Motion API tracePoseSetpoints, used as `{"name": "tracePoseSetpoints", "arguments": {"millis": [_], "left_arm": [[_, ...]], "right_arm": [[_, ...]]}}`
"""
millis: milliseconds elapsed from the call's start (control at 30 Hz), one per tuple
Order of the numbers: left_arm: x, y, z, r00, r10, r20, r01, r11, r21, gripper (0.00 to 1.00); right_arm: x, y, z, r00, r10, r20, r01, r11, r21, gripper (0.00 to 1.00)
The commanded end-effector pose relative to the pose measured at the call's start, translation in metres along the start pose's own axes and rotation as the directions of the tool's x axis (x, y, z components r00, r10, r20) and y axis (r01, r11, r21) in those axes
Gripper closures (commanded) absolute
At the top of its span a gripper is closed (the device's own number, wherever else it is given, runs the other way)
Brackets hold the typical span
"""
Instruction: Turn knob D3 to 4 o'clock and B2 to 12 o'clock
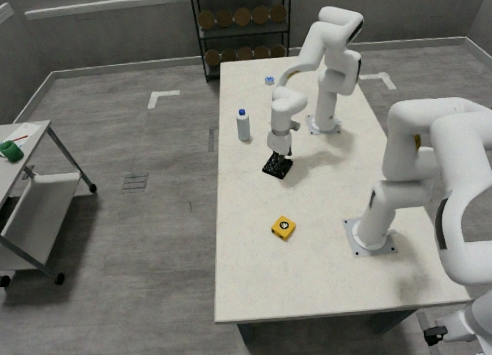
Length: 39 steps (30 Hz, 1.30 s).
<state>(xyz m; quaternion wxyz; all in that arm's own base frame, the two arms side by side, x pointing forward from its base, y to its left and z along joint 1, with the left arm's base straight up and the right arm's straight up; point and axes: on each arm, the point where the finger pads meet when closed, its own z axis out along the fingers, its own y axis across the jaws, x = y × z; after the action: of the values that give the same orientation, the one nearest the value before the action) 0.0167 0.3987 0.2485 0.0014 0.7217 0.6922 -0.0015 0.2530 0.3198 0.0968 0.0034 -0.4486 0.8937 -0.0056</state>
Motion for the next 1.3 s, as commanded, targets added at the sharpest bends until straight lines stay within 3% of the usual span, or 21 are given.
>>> {"name": "tracePoseSetpoints", "arguments": {"millis": [0,200,433,500,567,733,1000,1067,1267], "left_arm": [[0.0009,0.0,-0.0015,1.0,0.0,-0.004,0.0,1.0,0.0,0.0],[0.0009,0.0,-0.0015,1.0,0.0,-0.004,0.0,1.0,0.0,0.0],[0.0009,0.0,-0.0015,1.0,0.0,-0.004,0.0,1.0,0.0,0.0],[0.0009,0.0,-0.0015,1.0,0.0,-0.004,0.0,1.0,0.0,0.0],[0.0009,0.0,-0.0015,1.0,0.0,-0.004,0.0,1.0,0.0,0.0],[0.0009,0.0,-0.0015,1.0,0.0,-0.004,0.0,1.0,0.0,0.0],[0.0009,0.0,-0.0015,1.0,0.0,-0.004,0.0,1.0,0.0,0.0],[0.0009,0.0,-0.0015,1.0,0.0,-0.004,0.0,1.0,0.0,0.0],[0.0009,0.0,-0.0015,1.0,0.0,-0.004,0.0,1.0,0.0,0.0]], "right_arm": [[-0.0012,-0.0001,-0.0023,0.988,-0.155,0.004,0.155,0.988,-0.012,0.79],[-0.0012,0.0,-0.0035,0.942,-0.335,0.007,0.335,0.942,-0.011,0.79],[-0.0012,0.0,-0.0052,0.839,-0.544,0.009,0.544,0.839,-0.009,0.79],[-0.0012,0.0,-0.0052,0.839,-0.544,0.009,0.544,0.839,-0.009,0.79],[-0.0012,0.0,-0.006,0.77,-0.638,0.01,0.638,0.77,-0.008,0.79],[-0.0012,0.0,-0.007,0.665,-0.747,0.011,0.747,0.665,-0.007,0.79],[-0.0011,0.0,-0.0089,0.444,-0.896,0.013,0.896,0.444,-0.003,0.79],[-0.0011,0.0,-0.0089,0.444,-0.896,0.013,0.896,0.444,-0.003,0.79],[-0.0011,0.0,-0.0103,0.255,-0.967,0.013,0.967,0.255,-0.001,0.79]]}}
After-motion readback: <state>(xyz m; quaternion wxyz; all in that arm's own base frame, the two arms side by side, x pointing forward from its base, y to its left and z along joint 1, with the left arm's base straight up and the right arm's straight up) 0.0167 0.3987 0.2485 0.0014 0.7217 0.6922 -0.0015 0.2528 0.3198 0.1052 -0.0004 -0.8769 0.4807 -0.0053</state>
